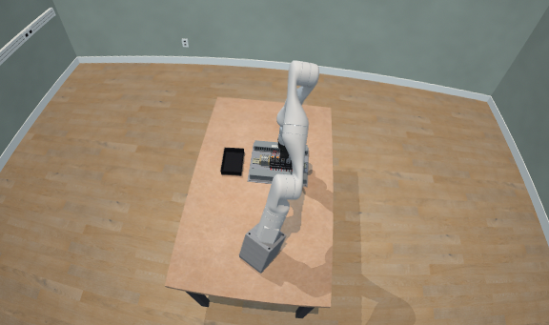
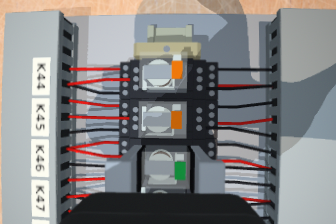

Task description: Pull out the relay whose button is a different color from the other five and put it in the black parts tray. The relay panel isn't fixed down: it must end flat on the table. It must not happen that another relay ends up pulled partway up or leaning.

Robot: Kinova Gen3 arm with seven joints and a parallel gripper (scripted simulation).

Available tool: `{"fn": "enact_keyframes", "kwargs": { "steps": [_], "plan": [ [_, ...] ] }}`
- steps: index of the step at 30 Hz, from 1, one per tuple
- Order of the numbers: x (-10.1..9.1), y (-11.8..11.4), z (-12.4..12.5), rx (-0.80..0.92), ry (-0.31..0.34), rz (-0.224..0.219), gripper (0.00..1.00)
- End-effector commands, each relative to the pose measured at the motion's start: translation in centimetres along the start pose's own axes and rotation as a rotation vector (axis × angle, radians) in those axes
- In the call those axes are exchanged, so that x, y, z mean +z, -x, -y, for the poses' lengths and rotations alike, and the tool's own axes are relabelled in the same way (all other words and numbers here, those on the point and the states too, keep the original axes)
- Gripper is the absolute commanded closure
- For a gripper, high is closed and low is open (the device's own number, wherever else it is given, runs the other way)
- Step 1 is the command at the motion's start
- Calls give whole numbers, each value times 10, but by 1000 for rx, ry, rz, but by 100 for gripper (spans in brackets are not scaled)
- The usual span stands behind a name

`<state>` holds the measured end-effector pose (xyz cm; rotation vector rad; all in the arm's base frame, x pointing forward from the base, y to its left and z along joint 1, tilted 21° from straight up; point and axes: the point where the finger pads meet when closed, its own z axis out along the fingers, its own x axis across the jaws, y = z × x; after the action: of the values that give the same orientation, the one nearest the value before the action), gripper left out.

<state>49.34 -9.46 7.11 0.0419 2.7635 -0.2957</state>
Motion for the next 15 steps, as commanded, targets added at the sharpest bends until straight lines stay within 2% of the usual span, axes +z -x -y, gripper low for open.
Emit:
{"fn": "enact_keyframes", "kwargs": {
  "steps": [1,15],
  "plan": [
    [0,2,1,7,4,1,100],
    [0,4,1,7,2,-31,100]
  ]
}}
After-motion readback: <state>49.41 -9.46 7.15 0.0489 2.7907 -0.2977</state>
